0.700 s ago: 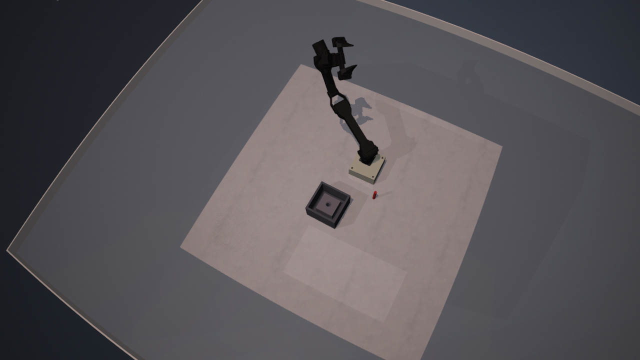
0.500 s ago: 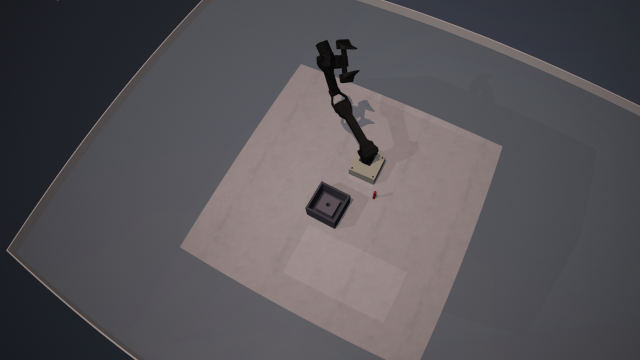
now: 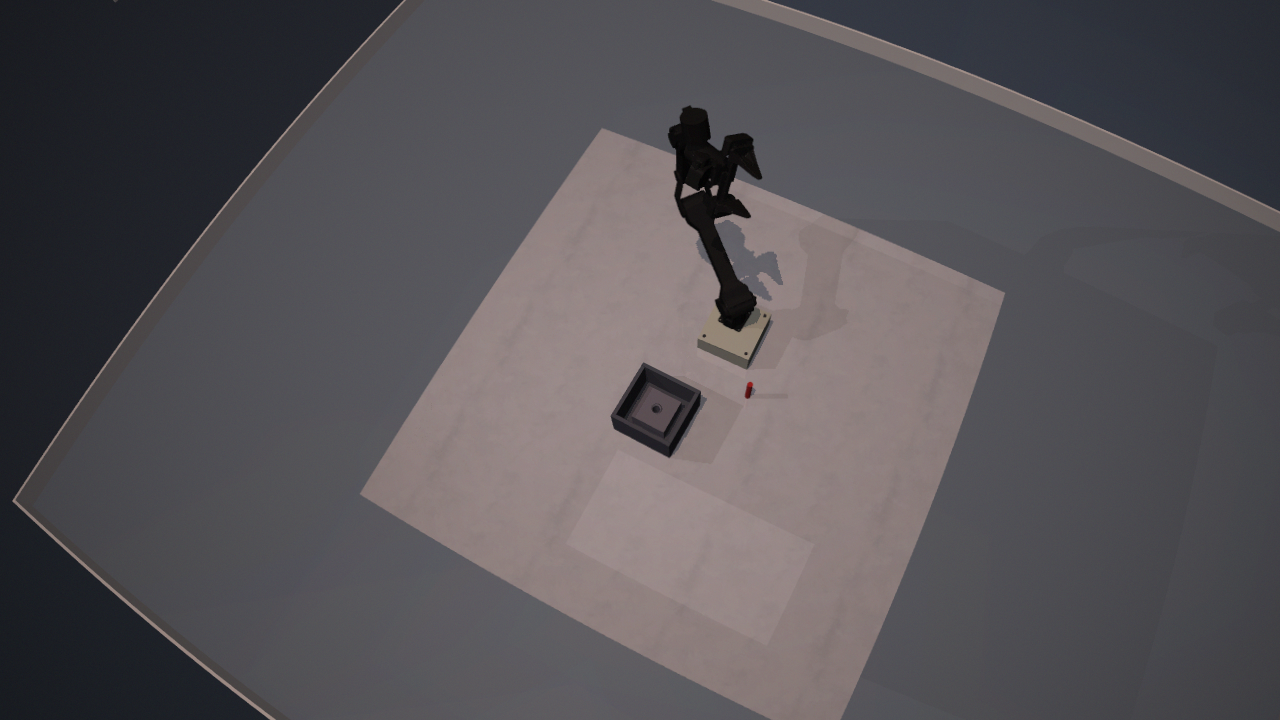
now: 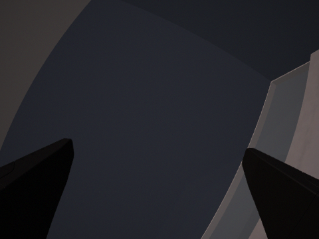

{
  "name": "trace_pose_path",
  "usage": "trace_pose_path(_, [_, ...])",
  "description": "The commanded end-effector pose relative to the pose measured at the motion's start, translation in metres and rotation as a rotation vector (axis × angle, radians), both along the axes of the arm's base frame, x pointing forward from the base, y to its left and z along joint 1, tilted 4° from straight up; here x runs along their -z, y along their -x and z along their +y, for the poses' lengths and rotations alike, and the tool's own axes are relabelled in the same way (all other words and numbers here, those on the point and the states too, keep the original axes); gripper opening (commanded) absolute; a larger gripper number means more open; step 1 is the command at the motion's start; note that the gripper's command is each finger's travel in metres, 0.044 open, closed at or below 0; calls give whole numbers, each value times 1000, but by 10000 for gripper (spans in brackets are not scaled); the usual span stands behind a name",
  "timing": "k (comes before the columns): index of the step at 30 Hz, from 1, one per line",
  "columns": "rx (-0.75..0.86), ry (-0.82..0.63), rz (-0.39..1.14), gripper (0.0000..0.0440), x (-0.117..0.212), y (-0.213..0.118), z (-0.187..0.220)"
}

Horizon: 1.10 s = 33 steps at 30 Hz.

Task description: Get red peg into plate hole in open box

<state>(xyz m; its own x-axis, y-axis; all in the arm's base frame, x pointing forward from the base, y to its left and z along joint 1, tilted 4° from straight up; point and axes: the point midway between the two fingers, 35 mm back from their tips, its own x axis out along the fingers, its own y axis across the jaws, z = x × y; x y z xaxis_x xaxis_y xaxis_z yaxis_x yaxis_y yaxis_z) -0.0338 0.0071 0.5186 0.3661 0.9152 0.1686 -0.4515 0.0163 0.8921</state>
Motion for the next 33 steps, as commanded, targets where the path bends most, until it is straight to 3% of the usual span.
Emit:
trace_pose_path(1, [58,89,58,440,16,-23,24])
trace_pose_path(17, [271,504,363,440,118,-118,104])
trace_pose_path(33, [436,911,706,440,249,-179,128])
